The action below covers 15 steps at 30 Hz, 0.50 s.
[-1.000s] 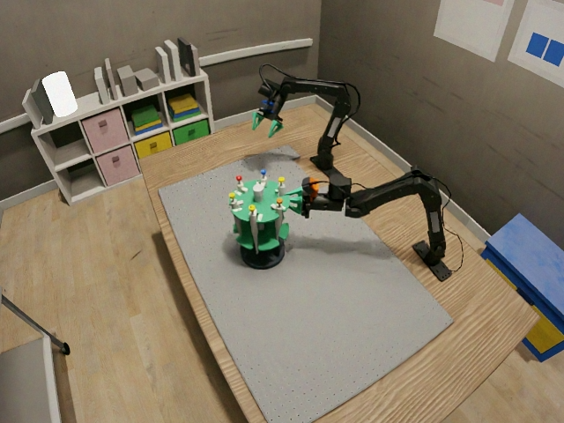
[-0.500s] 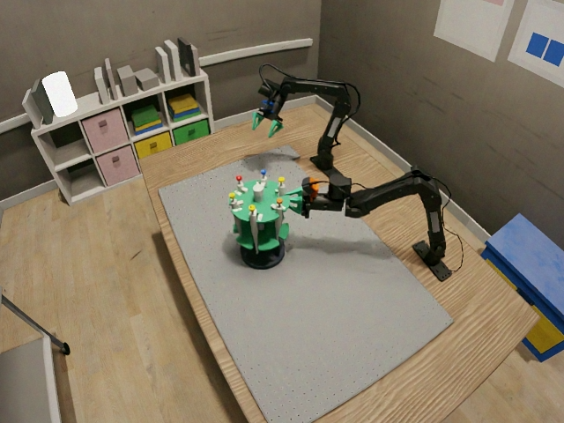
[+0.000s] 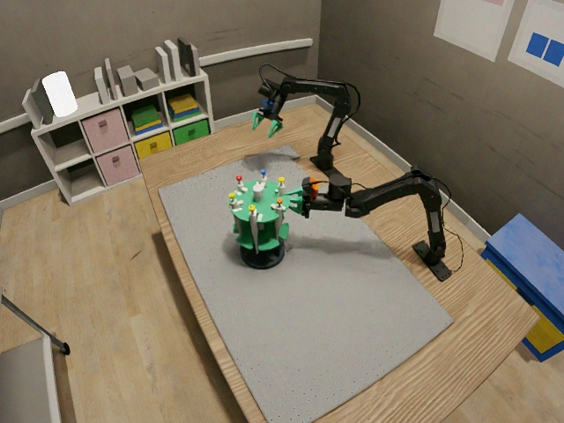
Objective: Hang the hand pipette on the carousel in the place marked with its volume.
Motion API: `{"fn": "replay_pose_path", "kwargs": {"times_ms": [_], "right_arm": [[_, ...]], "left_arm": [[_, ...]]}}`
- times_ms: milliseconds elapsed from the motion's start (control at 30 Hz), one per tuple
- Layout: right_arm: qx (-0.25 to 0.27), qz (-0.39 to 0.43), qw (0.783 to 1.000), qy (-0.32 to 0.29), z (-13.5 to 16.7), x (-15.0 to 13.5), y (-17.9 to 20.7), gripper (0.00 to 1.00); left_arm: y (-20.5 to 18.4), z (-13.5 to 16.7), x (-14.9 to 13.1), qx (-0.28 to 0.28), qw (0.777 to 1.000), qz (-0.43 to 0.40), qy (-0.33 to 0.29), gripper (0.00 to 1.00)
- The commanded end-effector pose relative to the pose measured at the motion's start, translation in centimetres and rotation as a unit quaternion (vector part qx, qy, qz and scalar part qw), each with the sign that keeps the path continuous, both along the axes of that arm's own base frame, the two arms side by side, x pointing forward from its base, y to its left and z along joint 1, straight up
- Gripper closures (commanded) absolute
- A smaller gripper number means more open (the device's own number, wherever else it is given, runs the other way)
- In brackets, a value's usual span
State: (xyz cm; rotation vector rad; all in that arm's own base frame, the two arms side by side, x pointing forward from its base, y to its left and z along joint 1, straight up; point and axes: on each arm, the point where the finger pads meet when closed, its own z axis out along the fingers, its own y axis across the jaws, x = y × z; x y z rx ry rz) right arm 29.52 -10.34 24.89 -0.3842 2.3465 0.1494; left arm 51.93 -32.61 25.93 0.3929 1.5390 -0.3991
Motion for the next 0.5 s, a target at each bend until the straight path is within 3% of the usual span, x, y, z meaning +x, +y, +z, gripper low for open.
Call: {"fn": "replay_pose_path", "kwargs": {"times_ms": [0,167,267,333,467], "right_arm": [[0.002,0.004,1.0,-0.011,0.4,0.3,-0.3,0.0],[0.002,0.004,1.0,-0.011,0.4,0.3,-0.3,0.0],[0.002,0.004,1.0,-0.011,0.4,0.3,-0.3,0.0],[0.002,0.004,1.0,-0.011,0.4,0.3,-0.3,0.0],[0.002,0.004,1.0,-0.011,0.4,0.3,-0.3,0.0]], "left_arm": [[0.2,5.4,0.0,-0.035,0.998,0.0,-0.047,0.88],[0.2,5.4,0.0,-0.035,0.998,0.0,-0.047,0.88],[-0.3,4.8,-0.3,-0.016,0.998,0.053,-0.028,0.88],[-0.7,2.6,0.2,0.001,0.996,0.089,-0.008,0.88],[-0.3,4.8,-0.3,-0.01,0.995,0.092,-0.02,0.88]]}}
